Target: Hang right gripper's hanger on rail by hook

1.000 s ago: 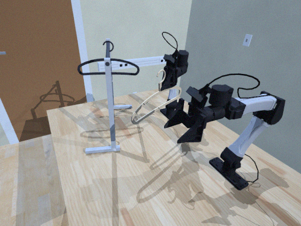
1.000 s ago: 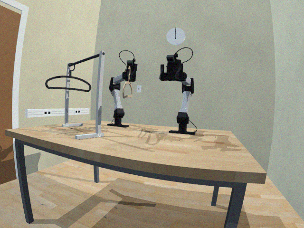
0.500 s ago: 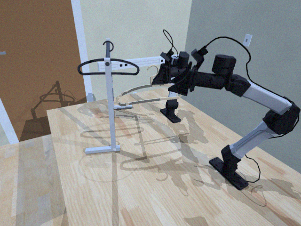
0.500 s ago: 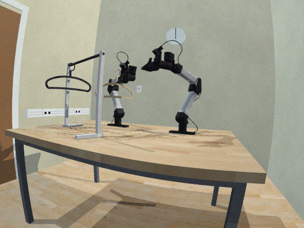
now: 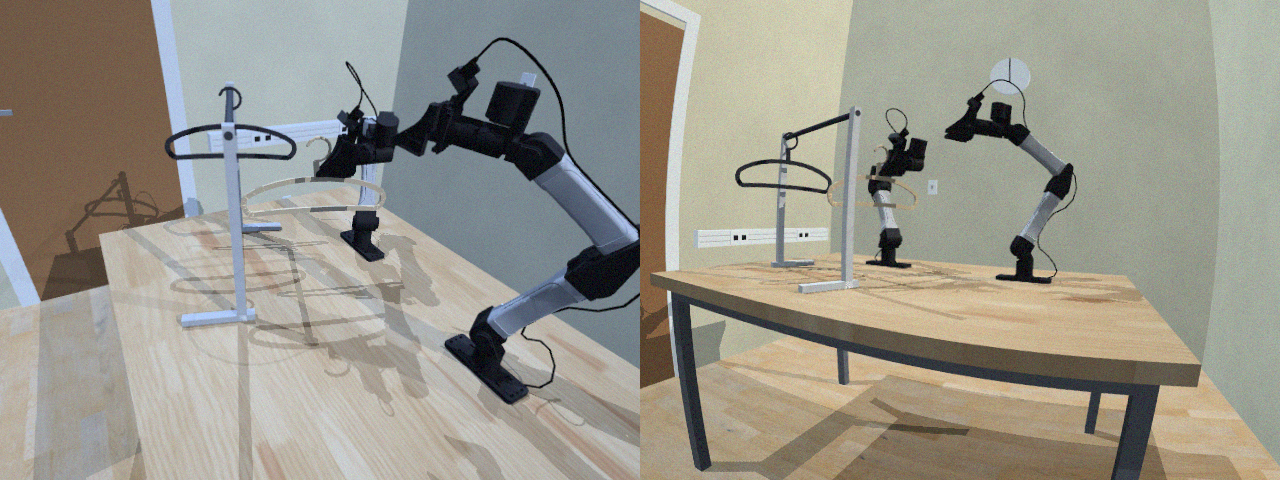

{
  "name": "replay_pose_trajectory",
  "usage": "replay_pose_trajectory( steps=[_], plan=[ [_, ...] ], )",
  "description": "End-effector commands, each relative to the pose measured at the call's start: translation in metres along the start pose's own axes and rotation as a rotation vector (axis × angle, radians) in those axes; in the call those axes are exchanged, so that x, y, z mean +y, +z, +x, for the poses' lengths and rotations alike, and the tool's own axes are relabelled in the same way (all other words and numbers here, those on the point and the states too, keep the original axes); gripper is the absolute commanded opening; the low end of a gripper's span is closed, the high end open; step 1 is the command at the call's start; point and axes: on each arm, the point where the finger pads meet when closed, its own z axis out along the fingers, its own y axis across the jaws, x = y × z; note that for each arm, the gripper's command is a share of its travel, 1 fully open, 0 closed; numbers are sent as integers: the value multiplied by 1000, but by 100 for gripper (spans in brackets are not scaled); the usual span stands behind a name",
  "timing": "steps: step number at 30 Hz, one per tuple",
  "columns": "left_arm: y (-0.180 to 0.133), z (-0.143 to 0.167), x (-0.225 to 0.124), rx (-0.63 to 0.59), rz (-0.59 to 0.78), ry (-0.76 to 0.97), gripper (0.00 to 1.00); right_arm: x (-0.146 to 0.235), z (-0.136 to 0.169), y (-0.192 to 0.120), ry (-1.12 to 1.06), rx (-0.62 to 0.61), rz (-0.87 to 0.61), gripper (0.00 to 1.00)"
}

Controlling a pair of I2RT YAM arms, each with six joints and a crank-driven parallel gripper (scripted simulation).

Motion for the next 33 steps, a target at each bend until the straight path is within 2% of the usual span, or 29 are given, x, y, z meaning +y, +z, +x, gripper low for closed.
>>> replay_pose_trajectory(
  steps=[1,8,19,27,33],
  plan=[
    [-3,-1,-6,19,8,-9,100,-6,-24,-1,73,-17,20,2],
    [-4,-9,-11,-4,25,-11,100,-6,-25,-1,81,-19,20,2],
    [-4,-5,-9,4,21,-6,100,-35,-46,19,90,-31,25,2],
    [-3,-5,-9,5,21,-7,100,-70,-63,59,72,-33,11,2],
    [-1,-31,-6,-92,1,-9,100,-106,-73,94,54,-20,31,2]
  ],
)
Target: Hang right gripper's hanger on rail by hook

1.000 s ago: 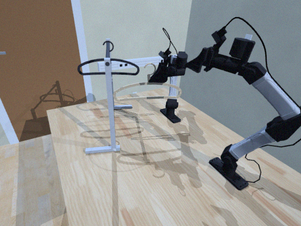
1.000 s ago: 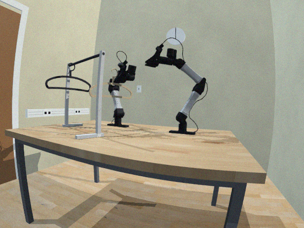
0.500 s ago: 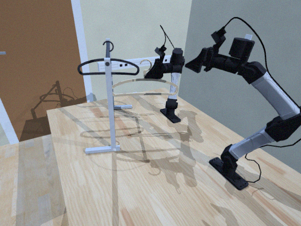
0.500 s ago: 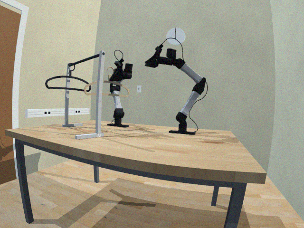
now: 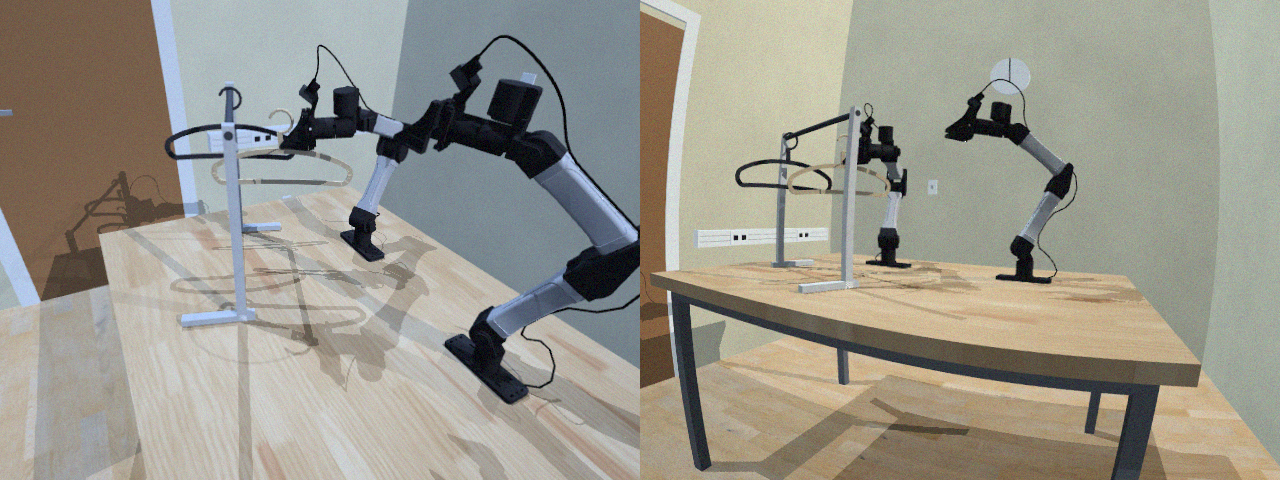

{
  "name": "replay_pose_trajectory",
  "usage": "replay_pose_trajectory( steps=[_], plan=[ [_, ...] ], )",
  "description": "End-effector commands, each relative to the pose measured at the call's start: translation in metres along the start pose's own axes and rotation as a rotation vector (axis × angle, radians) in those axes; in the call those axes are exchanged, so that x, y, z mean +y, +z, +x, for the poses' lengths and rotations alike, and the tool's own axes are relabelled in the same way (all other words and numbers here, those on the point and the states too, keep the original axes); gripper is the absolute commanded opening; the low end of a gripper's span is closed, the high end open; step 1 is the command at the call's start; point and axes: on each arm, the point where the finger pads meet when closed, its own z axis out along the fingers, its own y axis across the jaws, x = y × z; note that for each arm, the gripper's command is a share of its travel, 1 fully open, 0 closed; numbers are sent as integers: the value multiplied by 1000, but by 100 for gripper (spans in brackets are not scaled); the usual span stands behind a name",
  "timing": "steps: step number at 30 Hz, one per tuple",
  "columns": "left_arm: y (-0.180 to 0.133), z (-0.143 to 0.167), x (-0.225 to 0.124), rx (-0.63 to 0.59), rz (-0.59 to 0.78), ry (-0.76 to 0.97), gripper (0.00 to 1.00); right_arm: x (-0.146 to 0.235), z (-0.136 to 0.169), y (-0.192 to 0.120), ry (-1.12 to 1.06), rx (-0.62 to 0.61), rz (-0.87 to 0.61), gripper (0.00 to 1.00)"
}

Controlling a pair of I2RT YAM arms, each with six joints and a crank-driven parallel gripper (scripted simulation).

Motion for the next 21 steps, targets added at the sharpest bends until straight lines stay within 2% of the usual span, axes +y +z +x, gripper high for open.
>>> replay_pose_trajectory(
  steps=[1,3,7,15,21],
  plan=[
    [-1,-32,3,-111,-19,-4,100,5,-34,20,40,-47,-139,2],
    [-1,-32,3,-111,-19,-4,100,5,-34,20,40,-47,-139,2],
    [0,-51,5,-184,-26,0,100,-20,-58,50,47,-84,-133,2],
    [-2,-76,6,-283,-36,7,100,-48,-70,95,37,-47,-163,2],
    [-3,-84,7,-317,-38,7,100,-56,-74,107,36,-43,-169,2]
  ],
)
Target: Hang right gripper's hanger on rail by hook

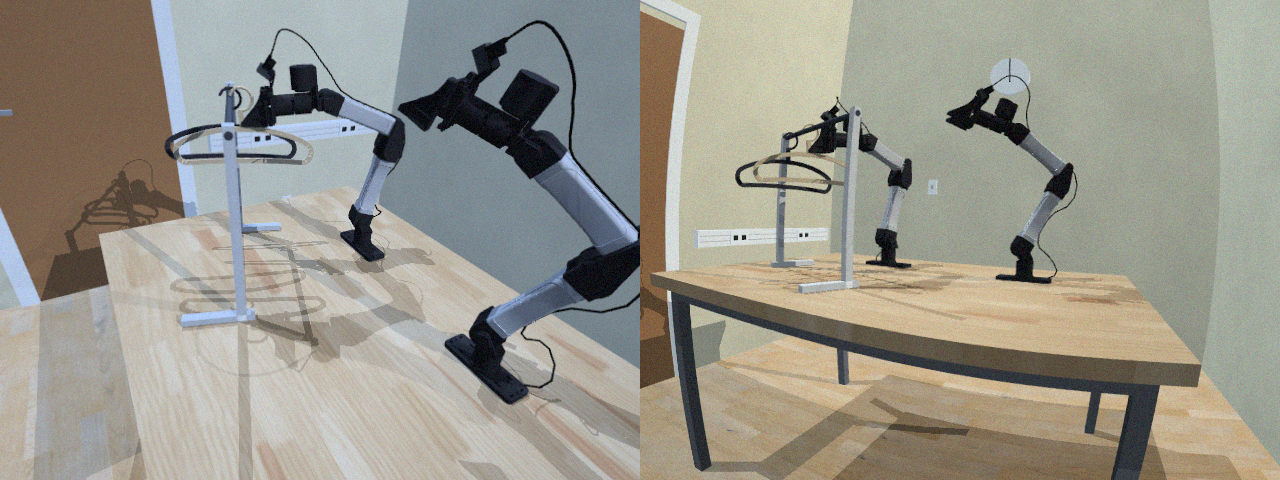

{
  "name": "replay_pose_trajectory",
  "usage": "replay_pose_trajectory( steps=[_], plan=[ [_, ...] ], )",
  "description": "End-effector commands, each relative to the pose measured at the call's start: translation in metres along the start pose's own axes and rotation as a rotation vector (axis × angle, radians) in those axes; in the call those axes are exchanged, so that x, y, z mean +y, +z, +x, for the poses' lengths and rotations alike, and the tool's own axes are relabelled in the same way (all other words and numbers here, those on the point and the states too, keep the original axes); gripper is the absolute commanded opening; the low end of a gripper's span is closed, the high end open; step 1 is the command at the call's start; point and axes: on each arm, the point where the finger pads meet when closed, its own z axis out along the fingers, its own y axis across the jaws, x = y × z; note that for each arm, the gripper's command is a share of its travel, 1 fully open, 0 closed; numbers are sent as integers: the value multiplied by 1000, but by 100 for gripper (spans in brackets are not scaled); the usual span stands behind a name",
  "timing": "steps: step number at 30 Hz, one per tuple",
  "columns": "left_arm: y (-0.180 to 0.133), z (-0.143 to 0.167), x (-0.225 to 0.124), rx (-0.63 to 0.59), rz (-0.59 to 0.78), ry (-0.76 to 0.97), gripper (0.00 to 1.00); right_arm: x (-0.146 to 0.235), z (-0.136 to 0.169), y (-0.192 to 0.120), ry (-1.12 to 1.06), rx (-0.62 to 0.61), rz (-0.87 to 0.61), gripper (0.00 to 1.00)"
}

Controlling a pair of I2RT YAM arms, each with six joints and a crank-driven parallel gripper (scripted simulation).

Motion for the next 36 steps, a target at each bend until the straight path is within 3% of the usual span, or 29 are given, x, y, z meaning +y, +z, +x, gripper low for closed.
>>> replay_pose_trajectory(
  steps=[1,14,24,29,36],
  plan=[
    [0,-25,2,-79,-12,6,100,10,-27,-3,0,-50,-89,2],
    [0,-23,9,-72,-46,21,100,19,0,31,1,-55,-81,2],
    [0,-23,10,-70,-53,20,100,13,19,29,0,18,-61,2],
    [0,-23,10,-70,-51,20,100,13,20,11,5,19,-61,62],
    [0,-19,8,-61,-45,17,100,14,22,-9,10,24,-62,69]
  ],
)
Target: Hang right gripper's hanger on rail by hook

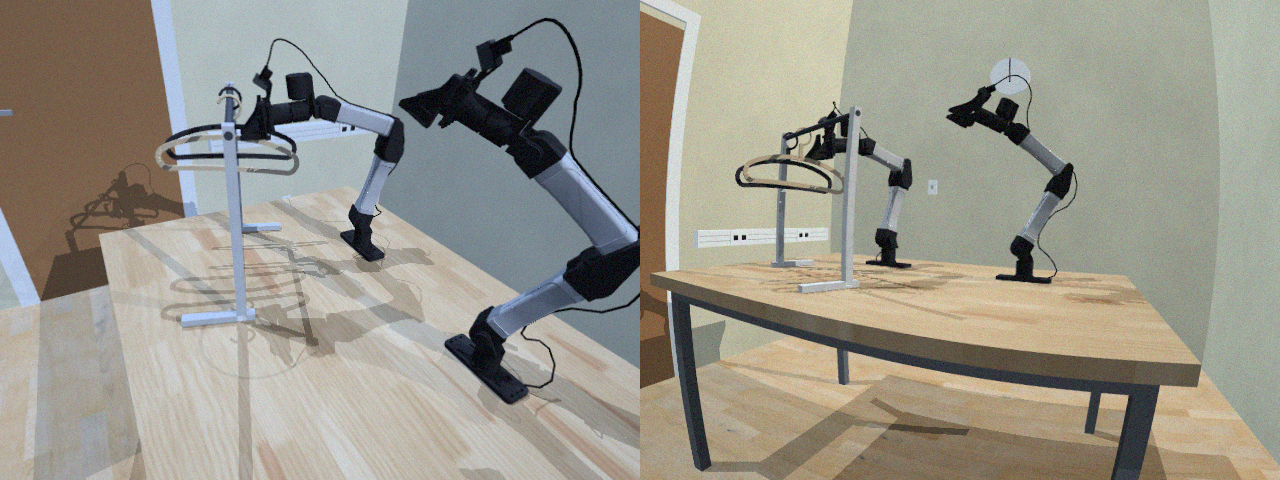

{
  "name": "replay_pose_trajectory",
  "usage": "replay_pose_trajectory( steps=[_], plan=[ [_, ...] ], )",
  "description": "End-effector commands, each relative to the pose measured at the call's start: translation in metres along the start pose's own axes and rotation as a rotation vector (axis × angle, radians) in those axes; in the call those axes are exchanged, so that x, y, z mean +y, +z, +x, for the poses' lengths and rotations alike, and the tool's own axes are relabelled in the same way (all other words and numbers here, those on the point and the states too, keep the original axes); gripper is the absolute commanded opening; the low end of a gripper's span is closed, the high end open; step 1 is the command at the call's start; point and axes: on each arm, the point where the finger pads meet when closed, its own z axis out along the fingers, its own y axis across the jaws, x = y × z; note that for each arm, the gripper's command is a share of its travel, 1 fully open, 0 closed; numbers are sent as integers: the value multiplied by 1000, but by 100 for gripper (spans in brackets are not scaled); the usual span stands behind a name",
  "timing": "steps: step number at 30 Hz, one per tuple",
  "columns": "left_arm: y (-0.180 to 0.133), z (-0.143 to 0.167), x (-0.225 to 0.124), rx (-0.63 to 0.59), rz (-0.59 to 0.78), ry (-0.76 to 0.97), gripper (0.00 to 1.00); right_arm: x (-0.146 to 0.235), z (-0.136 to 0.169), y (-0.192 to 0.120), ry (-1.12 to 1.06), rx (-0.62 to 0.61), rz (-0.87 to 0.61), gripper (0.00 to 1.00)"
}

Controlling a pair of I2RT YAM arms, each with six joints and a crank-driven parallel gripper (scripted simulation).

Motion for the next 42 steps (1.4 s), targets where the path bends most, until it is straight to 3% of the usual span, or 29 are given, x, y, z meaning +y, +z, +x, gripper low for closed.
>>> replay_pose_trajectory(
  steps=[1,12,16,42],
  plan=[
    [-1,-8,0,-20,0,1,100,3,-4,-21,10,-14,2,69],
    [-2,-7,-4,-5,22,-18,100,0,-13,-130,0,-38,3,69],
    [-2,-7,-4,-6,22,-16,100,0,-12,-143,4,-37,3,69],
    [-1,-5,-3,-9,13,-11,100,0,-13,-143,4,-40,3,69]
  ],
)
